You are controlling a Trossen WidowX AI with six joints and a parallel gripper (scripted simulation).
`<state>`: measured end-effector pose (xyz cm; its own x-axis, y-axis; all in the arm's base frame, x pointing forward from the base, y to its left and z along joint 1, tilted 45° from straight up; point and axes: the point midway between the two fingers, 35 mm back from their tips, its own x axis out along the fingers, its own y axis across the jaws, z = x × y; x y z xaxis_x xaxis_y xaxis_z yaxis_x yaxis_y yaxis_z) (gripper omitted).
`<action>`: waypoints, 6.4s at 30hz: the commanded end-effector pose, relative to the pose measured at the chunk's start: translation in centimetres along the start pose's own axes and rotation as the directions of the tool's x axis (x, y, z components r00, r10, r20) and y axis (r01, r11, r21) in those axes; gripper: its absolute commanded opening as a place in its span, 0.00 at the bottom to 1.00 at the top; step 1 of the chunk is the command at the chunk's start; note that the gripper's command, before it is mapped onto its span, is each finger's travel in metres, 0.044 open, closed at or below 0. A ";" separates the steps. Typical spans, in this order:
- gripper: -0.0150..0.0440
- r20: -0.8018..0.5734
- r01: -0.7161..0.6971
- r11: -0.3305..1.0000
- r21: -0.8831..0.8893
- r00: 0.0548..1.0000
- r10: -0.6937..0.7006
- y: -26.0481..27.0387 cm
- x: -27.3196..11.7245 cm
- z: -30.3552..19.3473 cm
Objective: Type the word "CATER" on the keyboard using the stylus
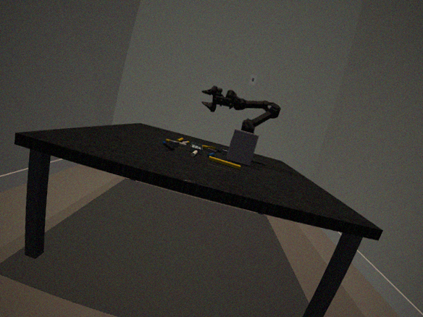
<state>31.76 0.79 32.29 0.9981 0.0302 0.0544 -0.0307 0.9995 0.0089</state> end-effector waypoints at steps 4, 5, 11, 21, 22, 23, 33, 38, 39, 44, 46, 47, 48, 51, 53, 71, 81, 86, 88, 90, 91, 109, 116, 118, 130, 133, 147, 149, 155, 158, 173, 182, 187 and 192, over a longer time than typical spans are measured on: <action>0.82 -0.157 0.015 0.999 0.035 0.988 -0.010 0.7 2.1 -3.8; 0.78 -0.219 0.024 0.999 0.043 0.976 -0.014 1.0 2.8 -5.4; 0.51 -0.559 0.086 0.996 0.031 0.827 -0.054 3.4 5.0 -15.4; 0.25 -0.876 0.076 0.983 -0.164 0.447 -0.181 6.9 1.8 -30.1; 0.25 -0.887 0.071 0.979 -0.190 0.415 -0.202 7.0 1.4 -31.1; 0.25 -0.896 0.065 0.974 -0.216 0.384 -0.224 7.1 0.9 -32.0; 0.25 -0.788 -0.134 0.777 -0.615 0.082 -0.610 6.5 -5.7 -40.8; 0.25 -0.706 -0.215 0.682 -0.699 0.057 -0.706 6.1 -7.4 -42.2; 0.25 -0.706 -0.215 0.682 -0.699 0.057 -0.706 6.1 -7.4 -42.2; 0.25 -0.706 -0.215 0.682 -0.699 0.057 -0.706 6.1 -7.4 -42.2; 0.25 -0.706 -0.215 0.682 -0.699 0.057 -0.706 6.1 -7.4 -42.2; 0.25 -0.706 -0.215 0.682 -0.699 0.057 -0.706 6.1 -7.4 -42.2; 0.25 -0.706 -0.215 0.682 -0.699 0.057 -0.706 5.9 -7.3 -42.1; 0.25 -0.706 -0.216 0.682 -0.699 0.057 -0.706 3.9 -6.5 -40.0; 0.25 -0.704 -0.216 0.680 -0.701 0.057 -0.708 2.2 -6.1 -38.3; 0.25 -0.701 -0.216 0.677 -0.704 0.057 -0.711 -2.8 -4.6 -33.2; 0.25 -0.701 -0.216 0.677 -0.704 0.057 -0.711 -2.7 -4.7 -33.3; 0.25 -0.703 -0.215 0.679 -0.702 0.056 -0.709 -1.7 -7.7 -34.6; 0.25 -0.702 -0.217 0.677 -0.703 0.056 -0.710 -1.5 -8.1 -34.8; 0.25 -0.702 -0.217 0.677 -0.703 0.056 -0.710 -1.5 -8.1 -34.8; 0.25 -0.702 -0.217 0.677 -0.703 0.056 -0.710 -1.5 -8.1 -34.8; 0.25 -0.705 -0.216 0.680 -0.700 0.056 -0.707 3.7 -9.8 -40.1; 0.25 -0.705 -0.217 0.681 -0.700 0.056 -0.707 3.8 -9.8 -39.9; 0.25 -0.707 -0.217 0.682 -0.698 0.056 -0.705 5.3 -9.8 -38.6; 0.25 -0.706 -0.223 0.680 -0.699 0.063 -0.705 7.7 -10.0 -36.4; 0.34 -0.706 -0.219 0.681 -0.699 0.062 -0.705 7.7 -10.0 -36.3; 0.25 -0.706 -0.219 0.681 -0.699 0.062 -0.705 7.7 -10.0 -36.3; 0.30 -0.706 -0.219 0.681 -0.699 0.062 -0.705 7.7 -10.0 -36.3; 0.51 -0.661 0.047 0.662 -0.748 0.031 -0.750 7.7 -10.9 -37.1; 0.51 -0.617 0.274 0.596 -0.755 0.010 -0.787 7.6 -11.7 -37.7; 0.51 -0.341 0.986 0.034 -0.164 -0.024 -0.940 6.9 -15.5 -40.2; 0.51 -0.268 0.991 -0.049 0.124 -0.014 -0.963 6.6 -16.3 -40.6; 0.51 -0.268 0.991 -0.049 0.124 -0.014 -0.963 6.6 -16.2 -40.6; 0.51 -0.268 0.991 -0.049 0.124 -0.014 -0.963 6.6 -16.2 -40.5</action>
<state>17.57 7.36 -8.89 0.0238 -0.9563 -0.2916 0.9902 -0.0176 0.1385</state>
